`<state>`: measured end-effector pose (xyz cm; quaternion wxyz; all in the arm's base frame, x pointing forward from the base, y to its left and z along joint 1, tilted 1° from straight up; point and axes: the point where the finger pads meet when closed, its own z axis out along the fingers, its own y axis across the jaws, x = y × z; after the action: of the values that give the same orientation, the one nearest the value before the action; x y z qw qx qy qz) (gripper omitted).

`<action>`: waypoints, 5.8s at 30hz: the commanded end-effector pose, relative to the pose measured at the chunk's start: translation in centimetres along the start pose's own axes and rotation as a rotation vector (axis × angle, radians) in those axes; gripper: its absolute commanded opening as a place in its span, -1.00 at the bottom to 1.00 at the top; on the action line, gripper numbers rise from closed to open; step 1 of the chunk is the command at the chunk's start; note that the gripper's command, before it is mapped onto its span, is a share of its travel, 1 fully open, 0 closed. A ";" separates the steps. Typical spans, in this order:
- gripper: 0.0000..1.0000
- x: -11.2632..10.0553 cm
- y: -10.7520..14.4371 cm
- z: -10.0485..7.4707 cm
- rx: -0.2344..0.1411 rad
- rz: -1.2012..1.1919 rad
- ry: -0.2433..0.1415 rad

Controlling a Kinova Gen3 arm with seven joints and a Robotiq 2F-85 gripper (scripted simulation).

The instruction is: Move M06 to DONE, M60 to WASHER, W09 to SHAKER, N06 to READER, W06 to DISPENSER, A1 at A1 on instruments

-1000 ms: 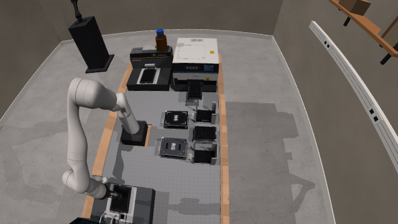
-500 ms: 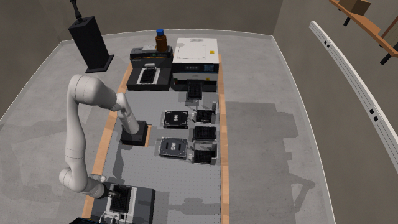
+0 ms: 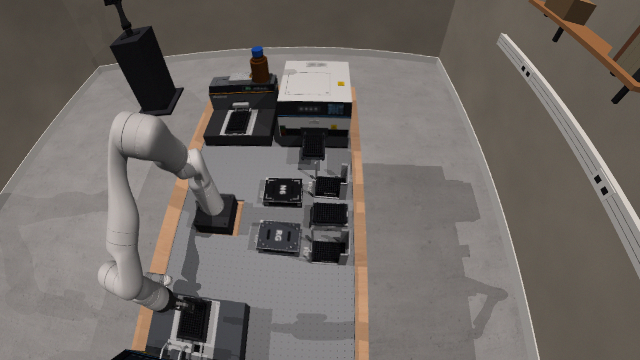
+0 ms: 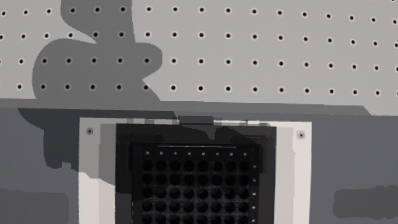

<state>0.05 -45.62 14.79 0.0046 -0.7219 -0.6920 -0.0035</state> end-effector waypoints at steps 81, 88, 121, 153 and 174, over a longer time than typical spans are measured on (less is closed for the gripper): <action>1.00 19.7 7.9 0.0 0.000 0.000 -0.002; 1.00 20.2 9.4 0.0 0.000 0.000 -0.002; 1.00 23.8 17.2 0.0 0.000 0.000 -0.002; 1.00 31.2 21.3 0.0 0.000 0.000 -0.002; 1.00 36.6 23.9 0.0 0.000 0.000 -0.002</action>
<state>24.96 -10.87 15.11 0.0044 -0.7218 -0.6920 -0.0035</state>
